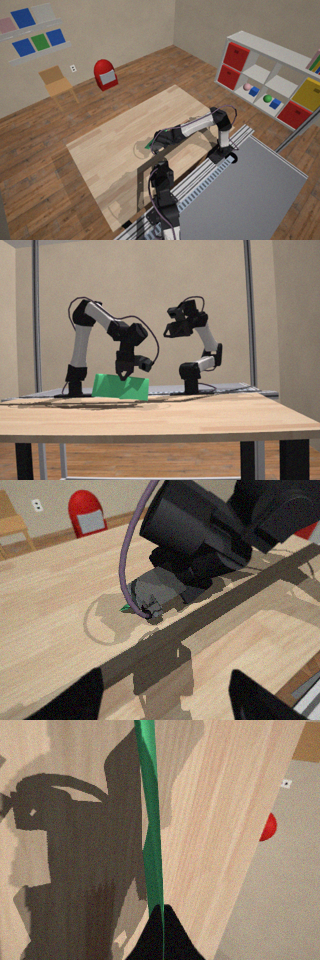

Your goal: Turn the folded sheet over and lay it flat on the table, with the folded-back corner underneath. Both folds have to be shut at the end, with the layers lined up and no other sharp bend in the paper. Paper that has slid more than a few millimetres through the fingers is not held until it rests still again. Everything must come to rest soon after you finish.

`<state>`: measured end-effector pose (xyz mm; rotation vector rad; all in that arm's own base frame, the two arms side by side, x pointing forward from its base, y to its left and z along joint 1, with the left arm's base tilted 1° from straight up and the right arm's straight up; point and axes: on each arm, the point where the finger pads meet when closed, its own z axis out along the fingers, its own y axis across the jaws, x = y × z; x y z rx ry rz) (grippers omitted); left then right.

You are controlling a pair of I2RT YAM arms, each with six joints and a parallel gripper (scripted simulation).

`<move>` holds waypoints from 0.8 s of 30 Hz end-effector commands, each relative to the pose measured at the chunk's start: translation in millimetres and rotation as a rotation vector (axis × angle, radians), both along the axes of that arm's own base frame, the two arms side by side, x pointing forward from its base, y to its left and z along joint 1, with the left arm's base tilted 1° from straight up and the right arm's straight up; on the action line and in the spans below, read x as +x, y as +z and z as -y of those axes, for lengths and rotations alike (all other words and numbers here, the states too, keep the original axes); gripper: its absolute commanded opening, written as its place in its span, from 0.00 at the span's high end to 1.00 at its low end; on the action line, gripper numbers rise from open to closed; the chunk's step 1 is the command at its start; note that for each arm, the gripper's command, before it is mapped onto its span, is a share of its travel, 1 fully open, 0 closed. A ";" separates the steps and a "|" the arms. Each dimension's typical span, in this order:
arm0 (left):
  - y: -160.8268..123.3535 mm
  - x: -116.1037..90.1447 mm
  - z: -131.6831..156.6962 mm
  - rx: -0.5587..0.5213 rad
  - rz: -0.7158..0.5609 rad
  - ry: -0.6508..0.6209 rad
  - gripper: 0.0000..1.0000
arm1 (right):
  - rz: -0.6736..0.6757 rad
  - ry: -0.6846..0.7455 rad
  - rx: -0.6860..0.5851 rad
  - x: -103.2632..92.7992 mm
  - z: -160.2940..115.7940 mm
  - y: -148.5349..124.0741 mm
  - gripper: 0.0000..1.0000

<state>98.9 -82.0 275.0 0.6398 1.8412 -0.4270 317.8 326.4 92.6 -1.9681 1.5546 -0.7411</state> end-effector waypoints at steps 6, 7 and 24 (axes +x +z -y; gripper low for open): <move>-7.4 2.0 -11.5 0.015 -0.072 0.060 0.35 | 0.057 -0.001 0.045 -1.3 -3.0 9.8 0.99; -9.4 1.3 -13.8 0.021 -0.088 0.065 0.35 | 0.060 -0.007 0.056 -2.5 -2.9 10.7 0.99; -7.9 -13.5 -14.8 0.106 -0.163 -0.097 0.35 | 0.057 -0.009 0.057 -27.5 3.6 -19.6 0.99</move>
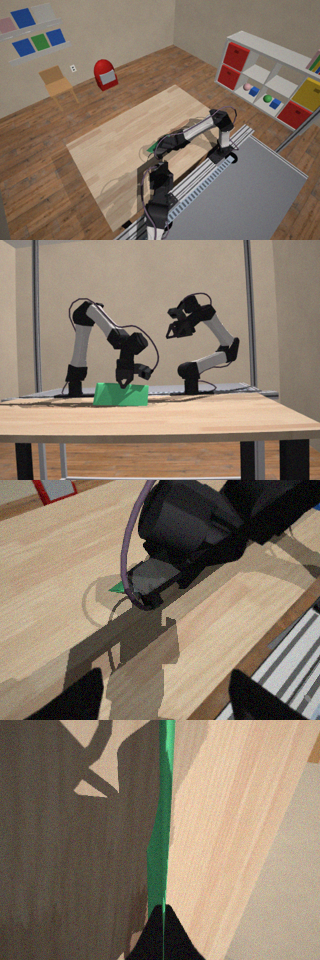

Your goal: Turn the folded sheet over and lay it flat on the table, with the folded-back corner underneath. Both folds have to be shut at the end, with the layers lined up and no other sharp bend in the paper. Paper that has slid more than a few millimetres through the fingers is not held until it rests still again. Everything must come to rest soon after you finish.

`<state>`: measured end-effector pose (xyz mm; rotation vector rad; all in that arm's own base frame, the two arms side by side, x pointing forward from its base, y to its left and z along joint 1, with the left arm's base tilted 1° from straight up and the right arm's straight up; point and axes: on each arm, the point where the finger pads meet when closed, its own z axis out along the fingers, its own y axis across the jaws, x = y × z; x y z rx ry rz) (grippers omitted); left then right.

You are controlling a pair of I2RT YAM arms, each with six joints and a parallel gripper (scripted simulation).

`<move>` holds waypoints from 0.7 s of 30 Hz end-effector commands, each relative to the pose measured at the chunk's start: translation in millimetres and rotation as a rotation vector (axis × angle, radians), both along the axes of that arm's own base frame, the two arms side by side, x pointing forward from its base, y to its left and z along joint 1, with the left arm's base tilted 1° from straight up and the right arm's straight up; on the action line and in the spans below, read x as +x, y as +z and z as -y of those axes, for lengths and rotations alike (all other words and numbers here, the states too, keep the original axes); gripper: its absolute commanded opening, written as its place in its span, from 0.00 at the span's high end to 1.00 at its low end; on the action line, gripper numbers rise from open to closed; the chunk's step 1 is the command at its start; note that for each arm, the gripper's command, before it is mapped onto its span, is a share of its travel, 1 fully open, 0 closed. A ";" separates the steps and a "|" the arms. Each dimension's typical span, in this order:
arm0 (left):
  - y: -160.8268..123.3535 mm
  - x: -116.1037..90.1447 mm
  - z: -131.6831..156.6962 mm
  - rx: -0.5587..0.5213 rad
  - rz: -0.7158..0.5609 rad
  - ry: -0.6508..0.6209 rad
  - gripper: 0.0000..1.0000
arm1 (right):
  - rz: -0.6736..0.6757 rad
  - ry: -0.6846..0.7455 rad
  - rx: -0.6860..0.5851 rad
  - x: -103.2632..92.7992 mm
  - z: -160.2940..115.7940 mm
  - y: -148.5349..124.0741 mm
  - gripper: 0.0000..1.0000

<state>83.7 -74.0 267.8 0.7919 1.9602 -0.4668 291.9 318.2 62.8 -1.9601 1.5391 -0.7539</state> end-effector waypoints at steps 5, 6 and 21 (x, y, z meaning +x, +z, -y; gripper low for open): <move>2.4 -0.9 -6.1 0.043 -0.041 -0.051 0.35 | 0.036 -0.013 0.050 -11.7 -1.5 -3.3 0.99; 3.0 -1.1 -6.1 0.048 -0.042 -0.061 0.35 | 0.035 -0.012 0.048 -13.6 -0.8 -6.2 0.99; 6.1 -0.2 -7.0 0.071 -0.048 -0.104 0.35 | 0.019 -0.009 0.017 -35.6 7.5 -40.2 0.99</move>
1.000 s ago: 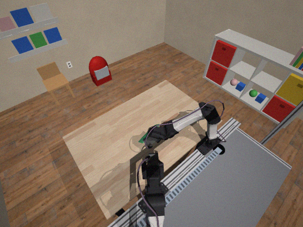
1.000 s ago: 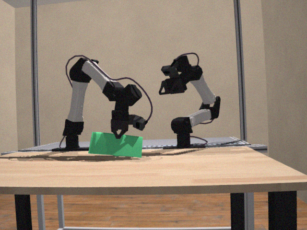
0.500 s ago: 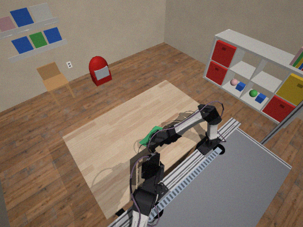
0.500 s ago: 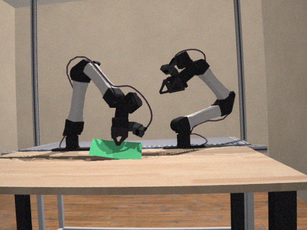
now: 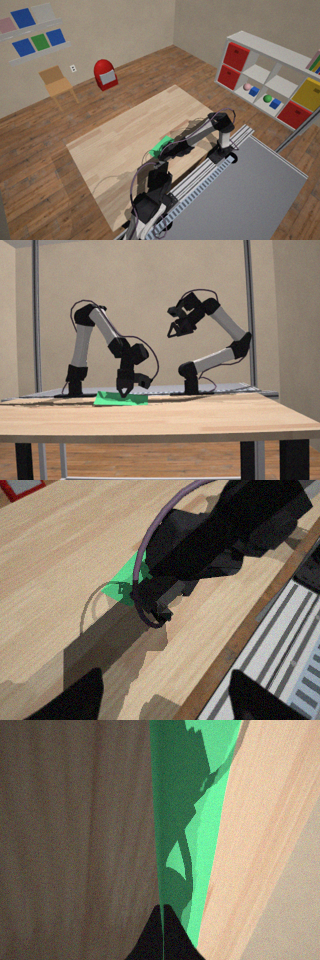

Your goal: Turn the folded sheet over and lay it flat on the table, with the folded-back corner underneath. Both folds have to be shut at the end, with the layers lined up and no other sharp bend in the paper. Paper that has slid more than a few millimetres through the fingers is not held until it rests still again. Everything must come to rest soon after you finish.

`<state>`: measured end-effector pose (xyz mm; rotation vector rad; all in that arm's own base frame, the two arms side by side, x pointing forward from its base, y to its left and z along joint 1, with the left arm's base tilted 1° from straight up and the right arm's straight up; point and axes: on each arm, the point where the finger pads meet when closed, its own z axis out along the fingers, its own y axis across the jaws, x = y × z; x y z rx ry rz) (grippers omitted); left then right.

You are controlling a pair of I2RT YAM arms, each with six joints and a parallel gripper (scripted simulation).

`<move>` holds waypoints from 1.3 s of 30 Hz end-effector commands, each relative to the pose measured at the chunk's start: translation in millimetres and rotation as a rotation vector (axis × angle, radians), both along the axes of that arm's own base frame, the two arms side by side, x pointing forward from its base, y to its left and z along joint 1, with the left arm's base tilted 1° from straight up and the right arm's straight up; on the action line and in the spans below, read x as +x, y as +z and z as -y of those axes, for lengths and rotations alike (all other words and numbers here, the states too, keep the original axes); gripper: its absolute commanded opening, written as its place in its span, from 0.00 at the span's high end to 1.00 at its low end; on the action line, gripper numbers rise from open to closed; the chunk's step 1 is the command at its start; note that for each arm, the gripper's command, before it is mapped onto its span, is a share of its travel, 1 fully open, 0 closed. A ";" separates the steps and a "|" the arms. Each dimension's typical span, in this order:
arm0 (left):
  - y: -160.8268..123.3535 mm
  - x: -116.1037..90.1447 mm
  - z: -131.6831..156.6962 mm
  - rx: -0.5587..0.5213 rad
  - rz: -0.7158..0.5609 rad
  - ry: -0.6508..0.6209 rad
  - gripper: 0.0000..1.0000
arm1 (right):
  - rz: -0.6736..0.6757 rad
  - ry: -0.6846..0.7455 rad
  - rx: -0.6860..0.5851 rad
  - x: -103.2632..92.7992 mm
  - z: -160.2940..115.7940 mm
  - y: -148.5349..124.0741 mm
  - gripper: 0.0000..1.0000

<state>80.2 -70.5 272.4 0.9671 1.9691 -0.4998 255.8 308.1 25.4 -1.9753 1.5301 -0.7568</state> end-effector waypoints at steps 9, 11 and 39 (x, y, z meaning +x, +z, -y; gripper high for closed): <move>1.5 3.3 -3.5 0.007 -0.014 0.031 0.35 | 0.020 -0.016 0.022 -5.7 -0.3 -10.1 0.99; 1.5 3.3 -3.5 0.007 -0.014 0.031 0.35 | 0.019 -0.015 0.021 -7.1 0.2 -11.6 0.99; 1.1 2.6 -2.4 -0.003 -0.011 0.024 0.35 | 0.026 -0.007 0.049 -25.8 0.3 5.1 0.64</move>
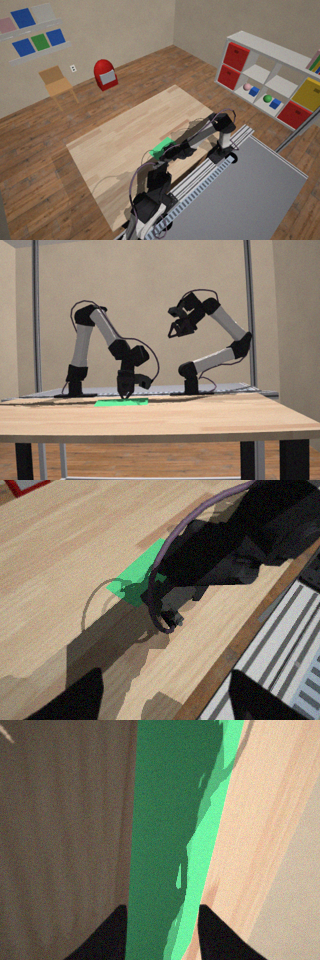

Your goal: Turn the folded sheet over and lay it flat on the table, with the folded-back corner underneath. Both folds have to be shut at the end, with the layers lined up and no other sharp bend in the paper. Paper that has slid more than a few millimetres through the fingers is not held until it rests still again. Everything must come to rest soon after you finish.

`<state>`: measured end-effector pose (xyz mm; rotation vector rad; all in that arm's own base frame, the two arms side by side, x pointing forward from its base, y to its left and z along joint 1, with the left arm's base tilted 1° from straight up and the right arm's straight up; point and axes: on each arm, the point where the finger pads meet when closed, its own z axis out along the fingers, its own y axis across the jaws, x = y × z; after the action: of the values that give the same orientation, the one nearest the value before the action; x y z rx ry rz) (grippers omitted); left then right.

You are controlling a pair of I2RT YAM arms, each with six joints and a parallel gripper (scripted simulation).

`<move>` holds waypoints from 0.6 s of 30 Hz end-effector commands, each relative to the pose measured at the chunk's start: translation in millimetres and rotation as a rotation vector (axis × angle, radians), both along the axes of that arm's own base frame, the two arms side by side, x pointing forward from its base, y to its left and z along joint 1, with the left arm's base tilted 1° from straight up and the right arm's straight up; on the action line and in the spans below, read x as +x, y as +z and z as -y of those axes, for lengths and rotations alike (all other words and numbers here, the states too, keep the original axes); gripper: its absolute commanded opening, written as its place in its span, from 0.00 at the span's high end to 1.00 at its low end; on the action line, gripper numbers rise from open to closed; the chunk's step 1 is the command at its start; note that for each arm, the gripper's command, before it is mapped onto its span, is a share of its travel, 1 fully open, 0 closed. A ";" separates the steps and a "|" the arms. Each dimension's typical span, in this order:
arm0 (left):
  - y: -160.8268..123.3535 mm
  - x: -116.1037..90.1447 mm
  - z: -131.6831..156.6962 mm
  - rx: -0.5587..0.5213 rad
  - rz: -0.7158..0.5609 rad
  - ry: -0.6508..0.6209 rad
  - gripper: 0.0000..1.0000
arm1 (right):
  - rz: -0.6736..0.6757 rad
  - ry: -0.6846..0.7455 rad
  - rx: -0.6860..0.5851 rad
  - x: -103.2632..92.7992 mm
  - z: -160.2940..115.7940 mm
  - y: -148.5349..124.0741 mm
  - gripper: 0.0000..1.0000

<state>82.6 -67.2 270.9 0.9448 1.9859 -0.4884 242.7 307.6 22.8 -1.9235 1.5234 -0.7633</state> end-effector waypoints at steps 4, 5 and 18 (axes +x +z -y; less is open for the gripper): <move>2.5 0.2 0.9 -0.006 -0.004 0.001 0.35 | 0.015 0.000 0.063 -14.3 -12.3 38.2 0.35; 2.5 0.2 0.9 -0.006 -0.004 0.001 0.35 | 0.015 0.000 0.066 -18.8 -12.2 44.6 0.35; 2.5 0.2 0.9 -0.006 -0.004 0.001 0.35 | -0.022 0.002 -0.015 -47.2 3.1 37.4 0.35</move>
<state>82.5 -67.2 270.9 0.9448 1.9859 -0.4884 195.0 312.0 64.3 -1.9395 1.5028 -0.7250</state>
